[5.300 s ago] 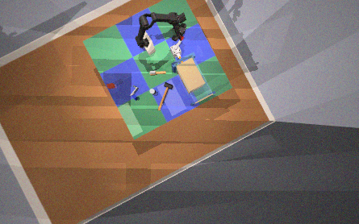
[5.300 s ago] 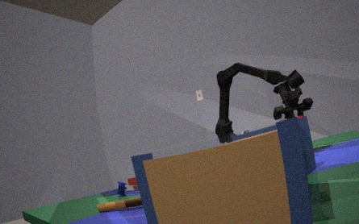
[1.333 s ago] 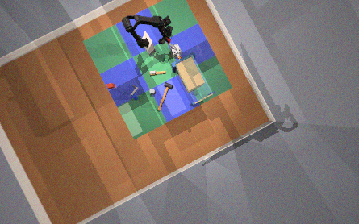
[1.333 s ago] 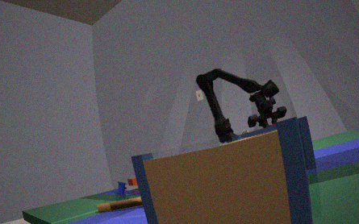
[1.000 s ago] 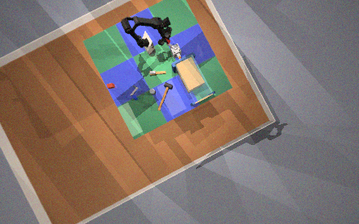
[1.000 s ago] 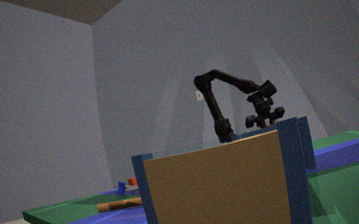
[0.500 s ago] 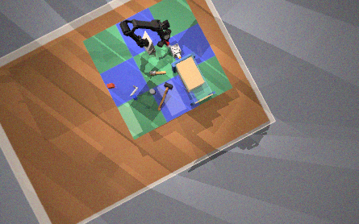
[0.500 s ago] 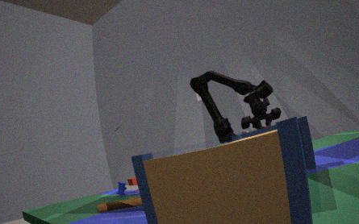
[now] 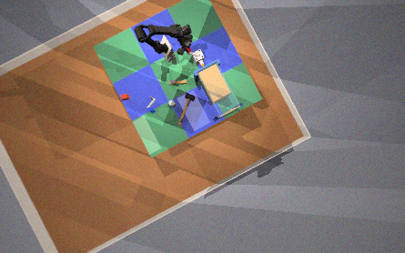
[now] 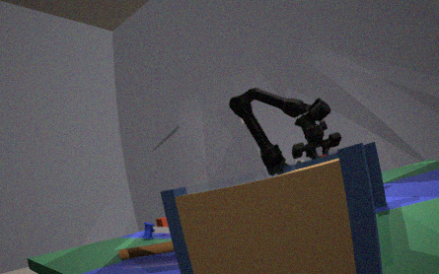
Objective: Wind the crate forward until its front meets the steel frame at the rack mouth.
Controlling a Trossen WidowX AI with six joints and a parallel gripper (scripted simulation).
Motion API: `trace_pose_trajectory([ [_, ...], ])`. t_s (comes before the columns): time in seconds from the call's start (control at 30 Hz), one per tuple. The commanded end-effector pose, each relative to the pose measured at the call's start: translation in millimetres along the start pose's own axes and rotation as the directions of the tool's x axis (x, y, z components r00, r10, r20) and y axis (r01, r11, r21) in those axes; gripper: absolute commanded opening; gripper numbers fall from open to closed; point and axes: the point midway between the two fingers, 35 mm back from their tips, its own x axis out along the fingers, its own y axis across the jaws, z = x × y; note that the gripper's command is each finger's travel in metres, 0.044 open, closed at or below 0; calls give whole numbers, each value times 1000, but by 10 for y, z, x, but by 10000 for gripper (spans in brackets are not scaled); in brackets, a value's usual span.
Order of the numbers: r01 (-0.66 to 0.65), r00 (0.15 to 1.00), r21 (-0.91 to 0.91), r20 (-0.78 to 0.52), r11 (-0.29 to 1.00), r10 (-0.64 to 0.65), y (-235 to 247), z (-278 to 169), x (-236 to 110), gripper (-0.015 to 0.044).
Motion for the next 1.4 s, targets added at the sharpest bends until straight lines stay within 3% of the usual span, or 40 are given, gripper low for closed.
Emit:
trace_pose_trajectory([
  [0.0,43,999,7,10,999,-43,-167,53,38,0],
  [1.37,46,999,8,11,999,-46,-498,369,170,0],
])
